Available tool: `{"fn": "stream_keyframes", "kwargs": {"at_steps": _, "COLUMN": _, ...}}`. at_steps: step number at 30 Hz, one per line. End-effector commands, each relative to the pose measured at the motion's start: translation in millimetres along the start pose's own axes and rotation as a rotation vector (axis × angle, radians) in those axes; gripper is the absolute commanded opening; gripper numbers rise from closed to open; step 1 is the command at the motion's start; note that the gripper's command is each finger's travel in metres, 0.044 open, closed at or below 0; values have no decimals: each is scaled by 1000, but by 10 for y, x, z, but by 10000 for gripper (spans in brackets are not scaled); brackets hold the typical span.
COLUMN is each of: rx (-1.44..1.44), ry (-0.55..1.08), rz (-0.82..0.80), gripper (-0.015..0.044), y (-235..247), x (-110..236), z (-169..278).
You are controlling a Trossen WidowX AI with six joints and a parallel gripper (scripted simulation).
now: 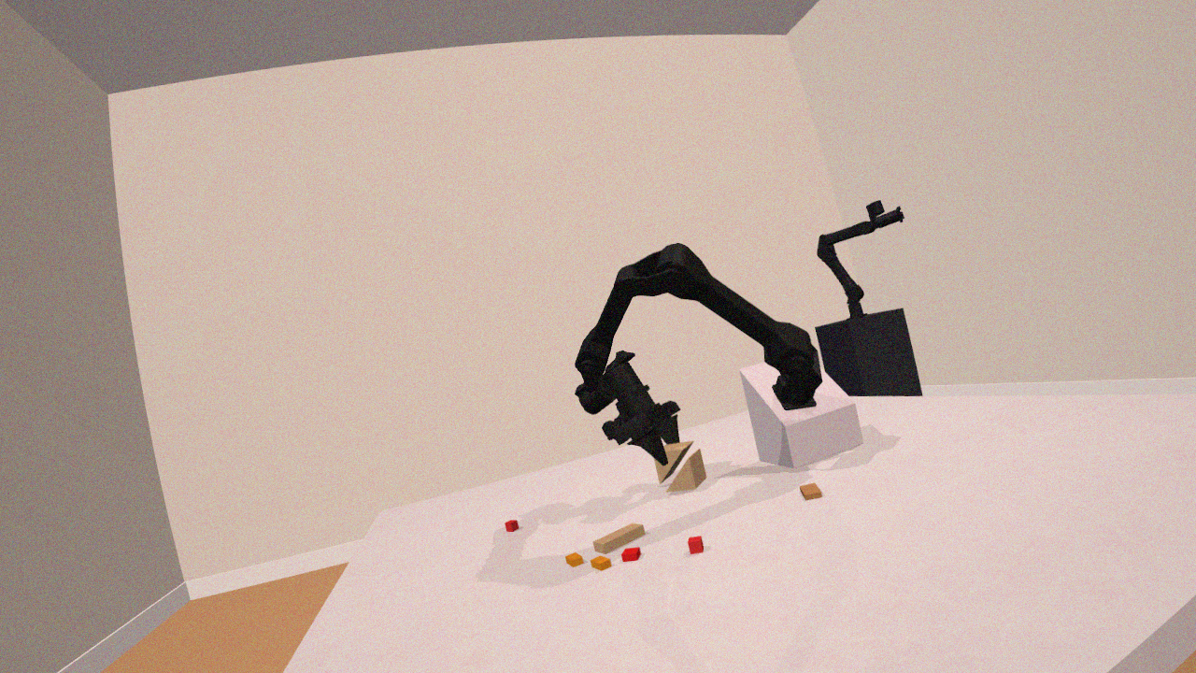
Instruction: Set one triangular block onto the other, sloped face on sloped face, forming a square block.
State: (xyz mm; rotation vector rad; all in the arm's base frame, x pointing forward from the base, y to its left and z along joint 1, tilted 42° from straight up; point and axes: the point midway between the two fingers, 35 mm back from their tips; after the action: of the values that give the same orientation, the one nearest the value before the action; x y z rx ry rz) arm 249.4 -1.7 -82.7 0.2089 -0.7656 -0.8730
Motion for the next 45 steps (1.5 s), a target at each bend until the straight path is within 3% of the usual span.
{"fn": "stream_keyframes", "kwargs": {"at_steps": 1, "rx": -4, "ry": -1, "rz": -7, "gripper": 0, "y": 5, "x": -31, "z": -1}}
{"fn": "stream_keyframes", "kwargs": {"at_steps": 45, "rx": -6, "ry": 1, "rz": -8, "gripper": 0, "y": 1, "x": -173, "z": -2}}
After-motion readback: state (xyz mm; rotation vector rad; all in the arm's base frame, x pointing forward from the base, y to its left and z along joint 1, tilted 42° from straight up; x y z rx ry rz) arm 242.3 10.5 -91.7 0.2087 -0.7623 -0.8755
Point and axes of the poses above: the point midway between the two fingers, 35 mm back from their tips, its own x axis back along the fingers, its own y axis across the jaws, z = x × y, and after that the axes turned 3 degrees about -x, right-handed
